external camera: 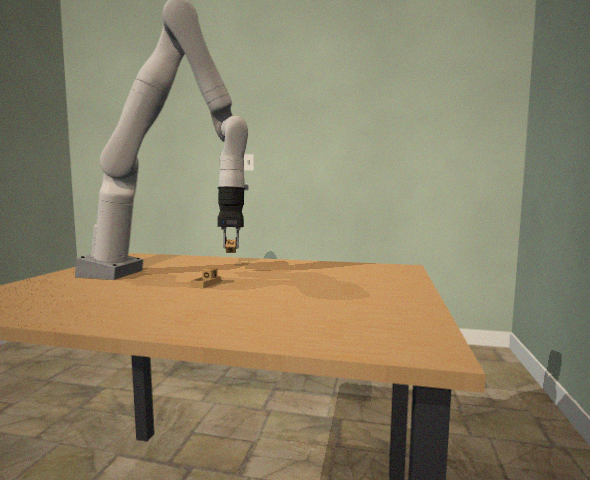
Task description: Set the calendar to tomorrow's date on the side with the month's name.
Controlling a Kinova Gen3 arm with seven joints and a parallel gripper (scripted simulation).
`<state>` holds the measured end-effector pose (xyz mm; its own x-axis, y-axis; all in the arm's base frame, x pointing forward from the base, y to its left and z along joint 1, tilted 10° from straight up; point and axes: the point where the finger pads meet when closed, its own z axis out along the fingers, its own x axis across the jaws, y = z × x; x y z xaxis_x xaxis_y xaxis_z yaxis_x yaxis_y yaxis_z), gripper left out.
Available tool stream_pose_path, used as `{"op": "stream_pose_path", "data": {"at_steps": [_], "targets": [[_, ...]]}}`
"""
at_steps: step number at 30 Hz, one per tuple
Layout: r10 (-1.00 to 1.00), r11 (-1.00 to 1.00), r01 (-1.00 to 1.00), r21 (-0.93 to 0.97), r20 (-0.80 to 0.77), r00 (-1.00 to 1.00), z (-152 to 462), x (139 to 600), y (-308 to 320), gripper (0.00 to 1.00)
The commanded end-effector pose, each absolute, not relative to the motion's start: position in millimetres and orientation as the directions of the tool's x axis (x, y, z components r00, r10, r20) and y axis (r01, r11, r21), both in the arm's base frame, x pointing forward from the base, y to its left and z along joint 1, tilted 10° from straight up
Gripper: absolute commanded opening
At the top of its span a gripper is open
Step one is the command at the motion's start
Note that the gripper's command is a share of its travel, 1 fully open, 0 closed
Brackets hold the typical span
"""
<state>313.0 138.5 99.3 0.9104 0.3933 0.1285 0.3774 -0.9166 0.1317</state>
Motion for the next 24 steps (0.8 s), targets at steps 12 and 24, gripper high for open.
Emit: {"op": "stream_pose_path", "data": {"at_steps": [12,24], "targets": [[0.373,-0.928,0.367,0.066,0.152,0.915,104.4,320.6,131.4,0.57],[0.372,-0.928,0.369,0.049,0.16,0.914,106.0,322.3,131.1,0.57]]}}
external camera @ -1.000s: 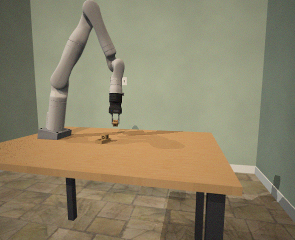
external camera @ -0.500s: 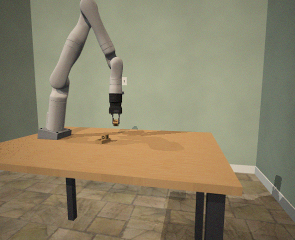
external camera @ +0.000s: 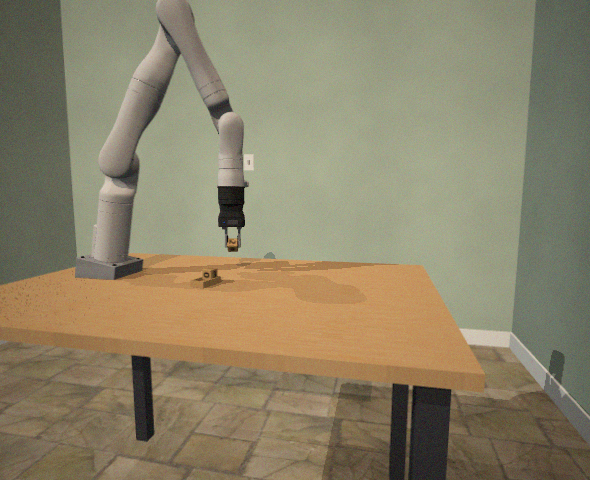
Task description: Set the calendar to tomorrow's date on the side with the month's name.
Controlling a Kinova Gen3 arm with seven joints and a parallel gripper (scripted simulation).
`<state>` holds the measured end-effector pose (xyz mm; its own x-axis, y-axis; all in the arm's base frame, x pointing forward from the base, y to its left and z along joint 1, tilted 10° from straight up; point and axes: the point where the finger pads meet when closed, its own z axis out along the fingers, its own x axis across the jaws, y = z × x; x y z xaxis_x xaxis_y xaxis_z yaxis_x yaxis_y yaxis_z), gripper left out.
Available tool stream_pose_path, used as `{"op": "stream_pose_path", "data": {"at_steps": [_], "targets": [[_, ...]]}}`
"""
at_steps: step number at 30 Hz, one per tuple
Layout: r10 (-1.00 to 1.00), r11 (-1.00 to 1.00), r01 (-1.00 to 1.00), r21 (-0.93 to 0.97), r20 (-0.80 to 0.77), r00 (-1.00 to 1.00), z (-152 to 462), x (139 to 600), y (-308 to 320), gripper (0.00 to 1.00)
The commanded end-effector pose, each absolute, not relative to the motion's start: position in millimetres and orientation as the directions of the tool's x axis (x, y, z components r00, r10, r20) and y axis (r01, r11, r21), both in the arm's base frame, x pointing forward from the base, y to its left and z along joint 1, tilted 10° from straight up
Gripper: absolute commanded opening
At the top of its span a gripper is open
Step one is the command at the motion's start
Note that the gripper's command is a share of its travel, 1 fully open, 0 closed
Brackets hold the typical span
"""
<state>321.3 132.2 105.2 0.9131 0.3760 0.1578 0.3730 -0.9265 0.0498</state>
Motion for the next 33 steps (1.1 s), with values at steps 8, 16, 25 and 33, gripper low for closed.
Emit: {"op": "stream_pose_path", "data": {"at_steps": [8,16,25,33], "targets": [[0.373,-0.928,0.37,0.048,0.16,0.914,105.9,322.3,131.1,0.57],[0.373,-0.928,0.371,0.042,0.156,0.915,105.3,321.7,130.4,0.57],[0.374,-0.927,0.376,0.012,0.143,0.917,103.2,319.7,128.3,0.57],[0.375,-0.924,0.381,-0.022,0.133,0.918,101.6,318.2,126.9,0.57]]}}
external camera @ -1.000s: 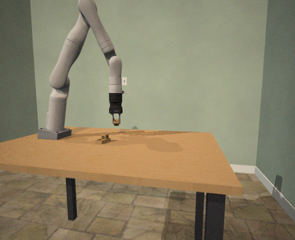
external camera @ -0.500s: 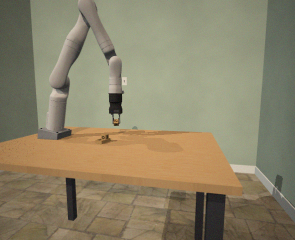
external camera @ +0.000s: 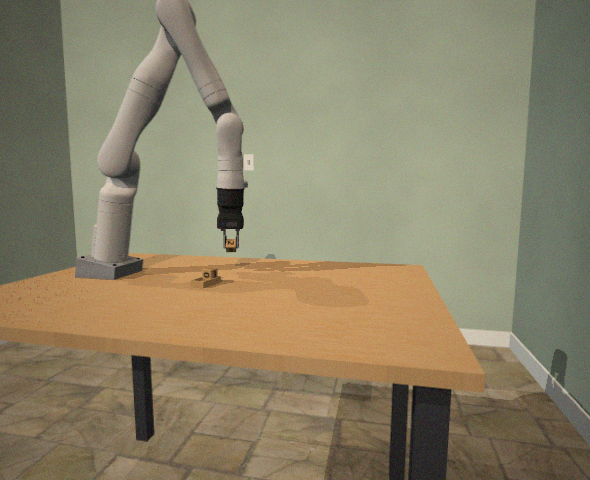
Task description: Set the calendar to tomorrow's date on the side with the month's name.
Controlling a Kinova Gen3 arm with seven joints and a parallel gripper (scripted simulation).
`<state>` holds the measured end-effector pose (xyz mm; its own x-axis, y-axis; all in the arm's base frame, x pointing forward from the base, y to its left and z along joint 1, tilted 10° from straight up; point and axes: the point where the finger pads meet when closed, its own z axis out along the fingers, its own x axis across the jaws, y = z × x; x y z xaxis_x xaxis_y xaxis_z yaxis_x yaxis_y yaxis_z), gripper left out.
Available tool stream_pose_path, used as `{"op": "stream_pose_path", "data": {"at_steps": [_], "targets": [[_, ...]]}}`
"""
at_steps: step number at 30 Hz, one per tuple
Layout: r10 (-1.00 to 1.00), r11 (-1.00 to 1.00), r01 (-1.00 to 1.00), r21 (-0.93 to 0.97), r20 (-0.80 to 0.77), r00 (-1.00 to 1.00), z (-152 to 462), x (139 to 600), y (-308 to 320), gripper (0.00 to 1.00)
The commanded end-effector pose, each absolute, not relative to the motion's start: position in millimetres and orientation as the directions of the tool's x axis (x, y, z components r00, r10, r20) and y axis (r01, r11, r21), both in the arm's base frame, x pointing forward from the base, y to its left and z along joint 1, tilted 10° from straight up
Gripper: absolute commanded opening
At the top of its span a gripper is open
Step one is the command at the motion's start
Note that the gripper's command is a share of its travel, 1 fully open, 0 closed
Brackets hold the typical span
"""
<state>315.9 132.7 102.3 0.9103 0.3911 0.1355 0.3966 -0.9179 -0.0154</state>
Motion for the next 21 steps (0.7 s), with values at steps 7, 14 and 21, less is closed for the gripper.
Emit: {"op": "stream_pose_path", "data": {"at_steps": [7,14,21], "targets": [[0.376,-0.919,0.386,-0.072,0.127,0.918,100.7,317.3,126.2,0.57],[0.376,-0.914,0.39,-0.11,0.13,0.917,101.0,317.7,126.3,0.57],[0.375,-0.905,0.395,-0.157,0.14,0.916,102.5,319.5,127.1,0.57]]}}
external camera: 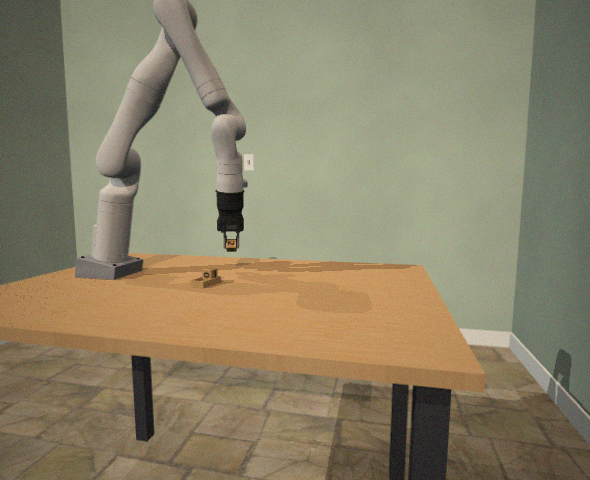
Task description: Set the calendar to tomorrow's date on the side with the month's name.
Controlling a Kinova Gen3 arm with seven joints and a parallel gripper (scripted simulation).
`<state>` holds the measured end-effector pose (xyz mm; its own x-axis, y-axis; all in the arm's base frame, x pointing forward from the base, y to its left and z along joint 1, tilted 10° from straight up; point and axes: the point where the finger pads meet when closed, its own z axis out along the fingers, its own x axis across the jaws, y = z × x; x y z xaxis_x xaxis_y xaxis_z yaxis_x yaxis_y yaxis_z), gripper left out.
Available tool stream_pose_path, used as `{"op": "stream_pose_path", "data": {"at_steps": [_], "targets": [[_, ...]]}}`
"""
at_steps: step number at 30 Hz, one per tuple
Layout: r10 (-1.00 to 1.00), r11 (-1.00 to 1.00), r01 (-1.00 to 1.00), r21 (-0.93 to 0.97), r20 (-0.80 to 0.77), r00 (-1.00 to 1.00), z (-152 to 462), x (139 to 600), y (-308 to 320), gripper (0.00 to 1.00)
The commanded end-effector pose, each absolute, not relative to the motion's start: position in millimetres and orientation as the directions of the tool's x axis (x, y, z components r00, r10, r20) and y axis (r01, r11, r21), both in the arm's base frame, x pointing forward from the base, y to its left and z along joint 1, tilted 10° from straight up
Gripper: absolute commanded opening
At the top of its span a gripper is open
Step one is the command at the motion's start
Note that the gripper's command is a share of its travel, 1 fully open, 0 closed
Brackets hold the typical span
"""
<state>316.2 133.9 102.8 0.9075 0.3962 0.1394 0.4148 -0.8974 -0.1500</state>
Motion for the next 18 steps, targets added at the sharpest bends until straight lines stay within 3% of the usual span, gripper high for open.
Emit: {"op": "stream_pose_path", "data": {"at_steps": [1,18], "targets": [[0.375,-0.904,0.395,-0.163,0.141,0.916,102.8,319.9,127.3,0.57],[0.373,-0.893,0.4,-0.207,0.16,0.914,105.7,323.4,128.4,0.57]]}}
